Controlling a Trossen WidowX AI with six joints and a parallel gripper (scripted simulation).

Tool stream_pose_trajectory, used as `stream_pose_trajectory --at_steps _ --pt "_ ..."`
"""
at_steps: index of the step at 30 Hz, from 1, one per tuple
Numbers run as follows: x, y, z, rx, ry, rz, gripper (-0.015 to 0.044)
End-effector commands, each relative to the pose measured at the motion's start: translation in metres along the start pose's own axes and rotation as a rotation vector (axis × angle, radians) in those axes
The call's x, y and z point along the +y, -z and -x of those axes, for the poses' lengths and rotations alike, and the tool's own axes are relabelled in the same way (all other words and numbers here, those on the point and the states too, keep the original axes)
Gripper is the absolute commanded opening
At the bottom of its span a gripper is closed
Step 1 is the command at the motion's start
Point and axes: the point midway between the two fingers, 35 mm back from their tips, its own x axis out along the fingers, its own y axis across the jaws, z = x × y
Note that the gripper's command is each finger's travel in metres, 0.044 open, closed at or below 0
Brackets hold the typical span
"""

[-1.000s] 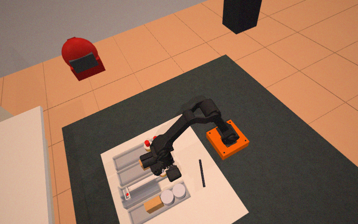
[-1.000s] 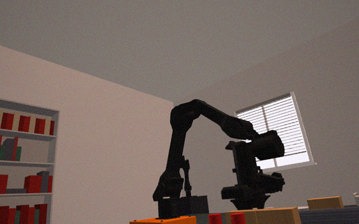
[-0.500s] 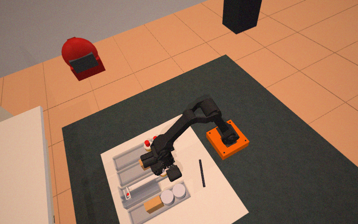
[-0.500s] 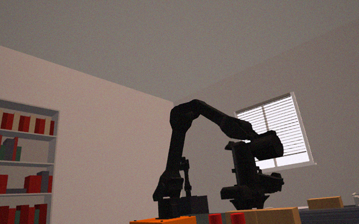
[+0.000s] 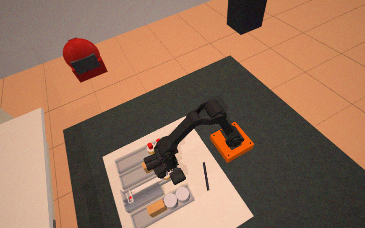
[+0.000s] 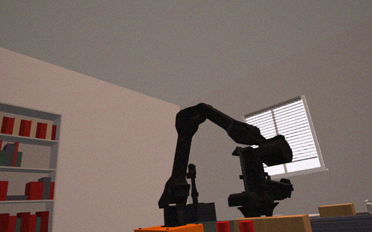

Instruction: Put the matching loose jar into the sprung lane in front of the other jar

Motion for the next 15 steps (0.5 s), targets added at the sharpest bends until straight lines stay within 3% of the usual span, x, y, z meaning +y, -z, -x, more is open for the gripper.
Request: stream_pose_trajectory --at_steps 1,11,15 --pt "-0.0001 0.0000 0.0000 0.001 -0.002 -0.003 0.0053" --pt "-0.0001 0.0000 0.0000 0.001 -0.002 -0.003 0.0309" --pt "-0.0002 -0.0003 0.0058 0.001 -0.002 -0.003 0.0309"
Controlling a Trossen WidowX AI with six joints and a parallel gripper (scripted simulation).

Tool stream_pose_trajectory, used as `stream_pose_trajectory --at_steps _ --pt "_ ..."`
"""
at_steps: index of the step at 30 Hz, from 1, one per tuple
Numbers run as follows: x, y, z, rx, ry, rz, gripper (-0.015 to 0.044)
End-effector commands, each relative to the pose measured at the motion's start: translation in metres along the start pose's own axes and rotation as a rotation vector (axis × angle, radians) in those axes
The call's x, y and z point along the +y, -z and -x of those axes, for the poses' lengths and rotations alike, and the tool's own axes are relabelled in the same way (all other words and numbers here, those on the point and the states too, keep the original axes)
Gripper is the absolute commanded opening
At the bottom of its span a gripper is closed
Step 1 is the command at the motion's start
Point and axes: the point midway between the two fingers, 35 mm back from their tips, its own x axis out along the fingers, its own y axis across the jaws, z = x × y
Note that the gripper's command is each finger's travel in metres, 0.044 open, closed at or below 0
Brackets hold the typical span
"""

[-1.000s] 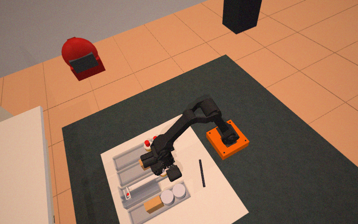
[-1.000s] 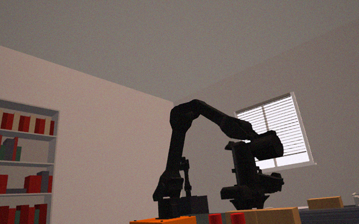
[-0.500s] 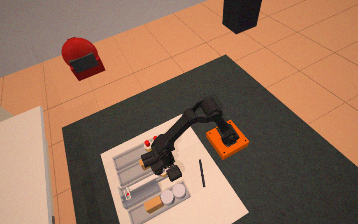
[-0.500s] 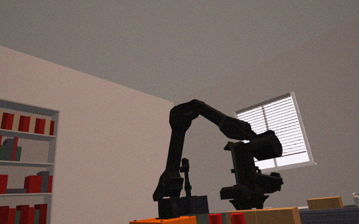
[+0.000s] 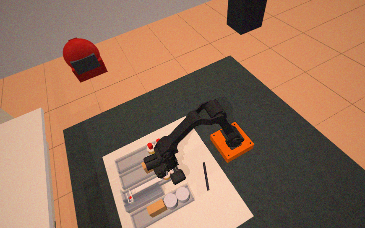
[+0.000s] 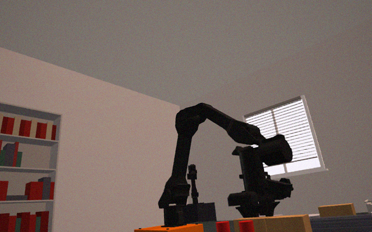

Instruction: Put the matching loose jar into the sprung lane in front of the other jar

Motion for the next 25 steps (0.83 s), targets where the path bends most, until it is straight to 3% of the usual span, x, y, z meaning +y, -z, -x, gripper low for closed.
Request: stream_pose_trajectory --at_steps 1,11,25 --pt "0.000 -0.001 0.008 -0.002 -0.002 -0.002 0.0309" --pt "0.000 0.005 0.019 -0.001 -0.002 -0.002 0.0309" --pt "-0.001 0.051 0.021 0.002 -0.002 -0.002 0.0309"
